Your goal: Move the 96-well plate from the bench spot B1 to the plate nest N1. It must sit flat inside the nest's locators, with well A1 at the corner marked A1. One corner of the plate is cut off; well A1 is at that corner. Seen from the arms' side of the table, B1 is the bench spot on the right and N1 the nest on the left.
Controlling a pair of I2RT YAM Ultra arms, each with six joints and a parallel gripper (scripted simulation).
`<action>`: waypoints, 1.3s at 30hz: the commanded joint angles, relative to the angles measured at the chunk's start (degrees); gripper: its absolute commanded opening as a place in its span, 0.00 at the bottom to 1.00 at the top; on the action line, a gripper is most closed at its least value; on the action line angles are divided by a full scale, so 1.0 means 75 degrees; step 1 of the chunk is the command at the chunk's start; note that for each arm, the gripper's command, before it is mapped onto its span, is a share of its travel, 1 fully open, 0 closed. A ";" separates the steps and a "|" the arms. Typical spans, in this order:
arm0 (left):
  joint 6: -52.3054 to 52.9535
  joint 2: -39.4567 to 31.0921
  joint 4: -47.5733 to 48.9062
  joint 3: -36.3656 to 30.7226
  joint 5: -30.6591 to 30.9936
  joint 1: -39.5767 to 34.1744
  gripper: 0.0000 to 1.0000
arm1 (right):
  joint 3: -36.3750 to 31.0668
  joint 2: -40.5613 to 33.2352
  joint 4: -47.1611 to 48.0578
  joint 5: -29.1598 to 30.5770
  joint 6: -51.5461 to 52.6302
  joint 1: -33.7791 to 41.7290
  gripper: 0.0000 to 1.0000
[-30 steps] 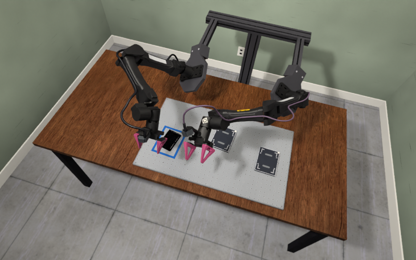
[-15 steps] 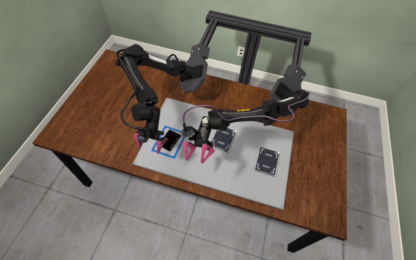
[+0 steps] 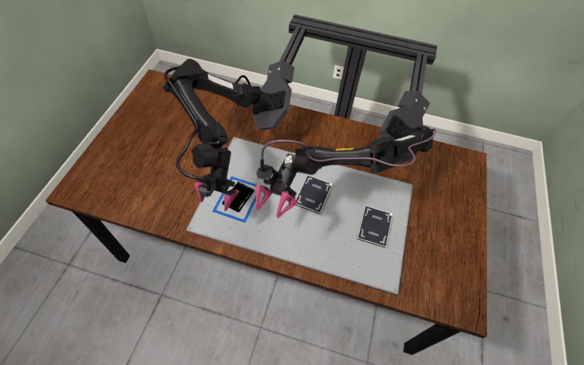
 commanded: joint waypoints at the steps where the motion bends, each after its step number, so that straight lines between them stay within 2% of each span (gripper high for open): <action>1: -0.1392 -0.0509 -0.0354 -0.1032 0.0479 -0.0774 1.00 | -0.1055 -0.0511 0.0798 0.0165 0.0319 -0.0082 1.00; 2: -0.1648 -0.0634 -0.0416 -0.1349 0.0555 -0.0874 1.00 | -0.1374 -0.0609 0.0984 0.0177 0.0352 -0.0136 1.00; 4: -0.1648 -0.0634 -0.0416 -0.1349 0.0555 -0.0874 1.00 | -0.1374 -0.0609 0.0984 0.0177 0.0352 -0.0136 1.00; 12: -0.4322 -0.1744 -0.0959 -0.4367 0.1248 -0.1876 1.00 | -0.4235 -0.0951 0.3167 0.0055 0.0572 -0.0838 1.00; 19: -0.5965 -0.2645 -0.1309 -0.6596 0.1812 -0.2532 1.00 | -0.5767 -0.0484 0.5017 -0.0145 0.0389 -0.1448 1.00; 21: -0.5965 -0.2645 -0.1309 -0.6596 0.1812 -0.2532 1.00 | -0.5767 -0.0484 0.5017 -0.0145 0.0389 -0.1448 1.00; 24: -0.6575 -0.3007 -0.1466 -0.7454 0.2055 -0.2781 1.00 | -0.6225 -0.0020 0.5870 -0.0236 0.0347 -0.1686 1.00; 30: -0.7105 -0.3399 -0.1598 -0.8378 0.2254 -0.3048 1.00 | -0.6636 0.0699 0.6857 -0.0329 0.0219 -0.1943 1.00; 39: -0.7078 -0.3504 -0.1633 -0.8496 0.2215 -0.3113 1.00 | -0.6765 0.1111 0.7231 -0.0355 0.0057 -0.1969 1.00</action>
